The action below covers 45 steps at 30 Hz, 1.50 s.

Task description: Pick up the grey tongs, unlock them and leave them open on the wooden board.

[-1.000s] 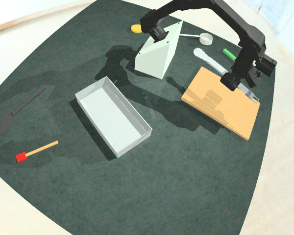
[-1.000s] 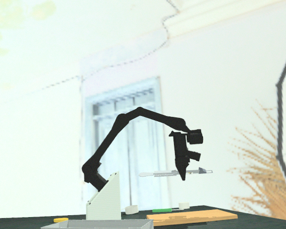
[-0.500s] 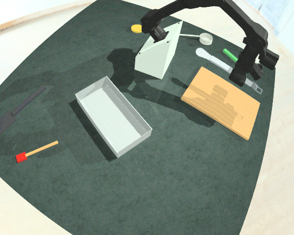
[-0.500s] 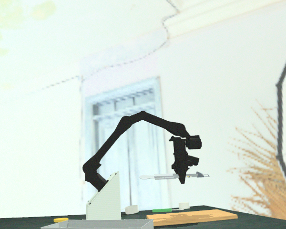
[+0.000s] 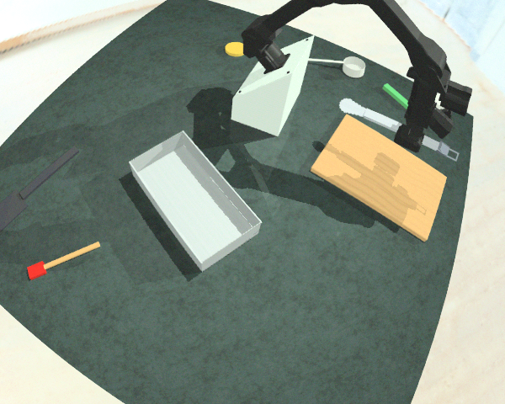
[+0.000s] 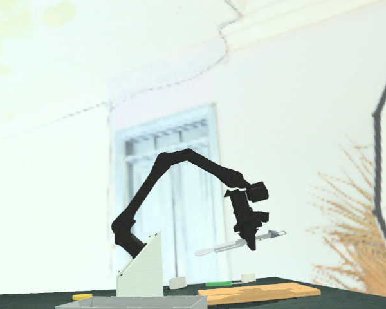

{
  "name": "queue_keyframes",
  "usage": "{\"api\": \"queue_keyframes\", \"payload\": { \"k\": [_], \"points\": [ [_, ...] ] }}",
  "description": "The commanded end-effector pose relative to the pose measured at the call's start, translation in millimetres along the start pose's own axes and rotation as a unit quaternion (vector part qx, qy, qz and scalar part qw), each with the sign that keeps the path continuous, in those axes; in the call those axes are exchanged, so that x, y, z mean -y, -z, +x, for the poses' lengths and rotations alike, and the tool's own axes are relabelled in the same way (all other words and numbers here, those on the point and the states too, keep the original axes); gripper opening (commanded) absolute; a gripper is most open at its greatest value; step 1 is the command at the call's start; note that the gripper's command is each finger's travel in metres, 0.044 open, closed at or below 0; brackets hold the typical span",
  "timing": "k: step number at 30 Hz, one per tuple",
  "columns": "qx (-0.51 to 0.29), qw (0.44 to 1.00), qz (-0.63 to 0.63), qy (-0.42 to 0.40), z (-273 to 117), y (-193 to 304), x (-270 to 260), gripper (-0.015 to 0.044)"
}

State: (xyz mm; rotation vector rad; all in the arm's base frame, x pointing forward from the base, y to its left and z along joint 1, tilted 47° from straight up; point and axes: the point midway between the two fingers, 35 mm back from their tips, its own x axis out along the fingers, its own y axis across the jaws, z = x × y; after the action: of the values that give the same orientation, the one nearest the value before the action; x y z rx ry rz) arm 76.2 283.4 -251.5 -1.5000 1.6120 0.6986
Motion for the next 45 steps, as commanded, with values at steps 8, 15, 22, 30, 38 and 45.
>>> {"api": "queue_keyframes", "payload": {
  "k": [8, 15, 22, 30, 38, 45],
  "points": [
    [0.087, 0.996, -0.003, -0.006, -2, -7, -2, -0.015],
    [0.141, 0.99, -0.003, -0.008, -3, -10, -3, -0.015],
    [0.194, 0.981, -0.003, -0.009, -7, -10, -3, -0.015],
    [0.254, 0.967, -0.004, -0.008, -14, -7, -3, -0.015],
    [0.314, 0.949, -0.004, -0.007, -24, -1, -2, -0.015],
    [0.365, 0.931, -0.005, -0.006, -35, 7, -1, -0.015]
  ]
}}
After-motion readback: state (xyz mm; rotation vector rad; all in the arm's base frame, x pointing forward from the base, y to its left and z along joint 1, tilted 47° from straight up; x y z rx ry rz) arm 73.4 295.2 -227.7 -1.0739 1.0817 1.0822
